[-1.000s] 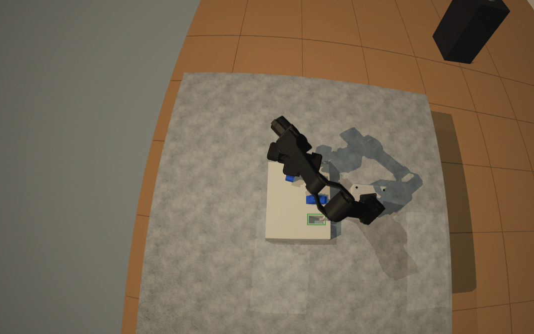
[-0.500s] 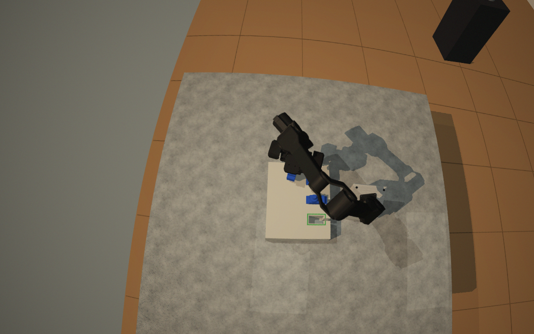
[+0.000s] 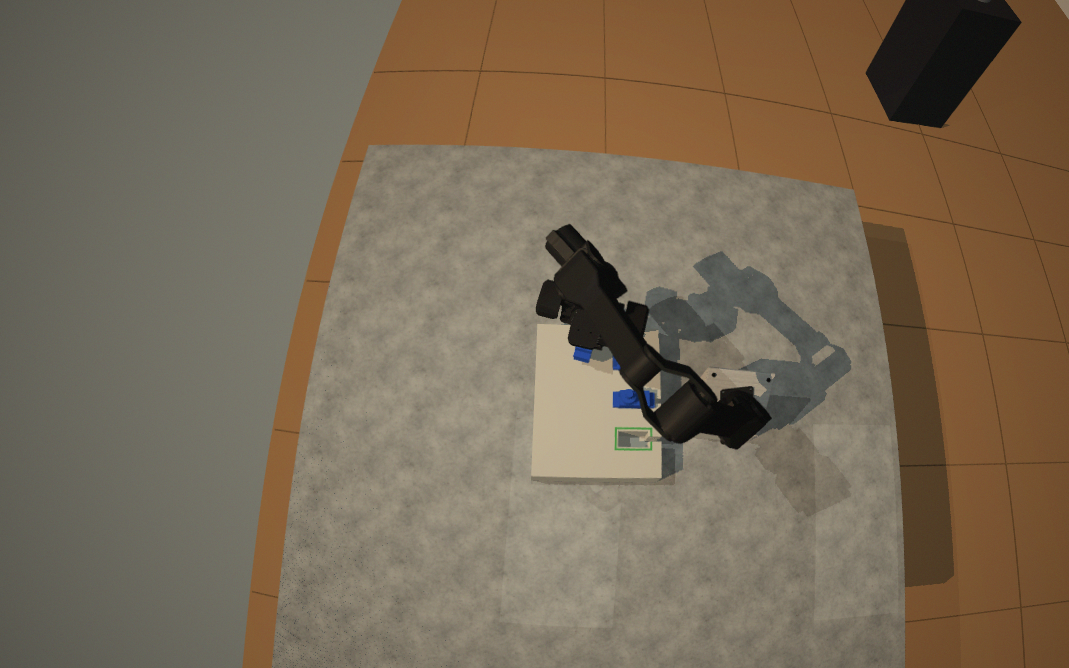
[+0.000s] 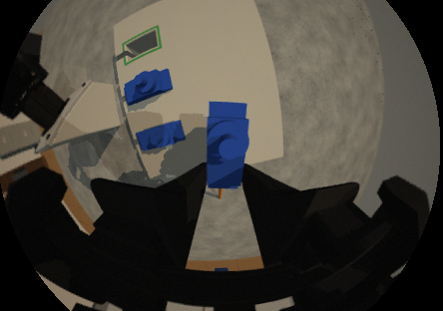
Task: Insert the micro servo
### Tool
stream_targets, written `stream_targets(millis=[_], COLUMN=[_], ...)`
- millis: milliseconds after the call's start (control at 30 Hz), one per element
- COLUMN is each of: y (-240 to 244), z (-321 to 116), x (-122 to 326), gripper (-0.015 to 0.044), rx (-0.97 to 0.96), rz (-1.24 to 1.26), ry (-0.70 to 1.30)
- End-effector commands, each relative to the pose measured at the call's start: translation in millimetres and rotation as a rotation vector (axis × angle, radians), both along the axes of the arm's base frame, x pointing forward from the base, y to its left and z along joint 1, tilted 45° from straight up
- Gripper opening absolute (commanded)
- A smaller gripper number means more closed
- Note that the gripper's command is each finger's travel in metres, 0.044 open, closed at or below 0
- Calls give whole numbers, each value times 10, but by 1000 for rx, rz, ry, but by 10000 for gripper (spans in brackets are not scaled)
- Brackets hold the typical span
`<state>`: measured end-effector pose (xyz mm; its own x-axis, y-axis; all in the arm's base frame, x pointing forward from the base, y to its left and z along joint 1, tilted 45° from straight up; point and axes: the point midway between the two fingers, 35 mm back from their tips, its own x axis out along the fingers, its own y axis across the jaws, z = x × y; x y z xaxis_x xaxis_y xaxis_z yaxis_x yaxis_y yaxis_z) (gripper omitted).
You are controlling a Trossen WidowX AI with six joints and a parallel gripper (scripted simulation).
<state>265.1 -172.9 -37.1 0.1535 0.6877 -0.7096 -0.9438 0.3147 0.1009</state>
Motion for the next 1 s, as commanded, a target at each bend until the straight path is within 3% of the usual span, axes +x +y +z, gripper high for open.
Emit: stream_targets(millis=[0,967], y=[34,1156], z=[76,1172], x=[17,117], gripper=[0,0], rx=[-5,4], rz=[-5,-5], ry=[-2,-1])
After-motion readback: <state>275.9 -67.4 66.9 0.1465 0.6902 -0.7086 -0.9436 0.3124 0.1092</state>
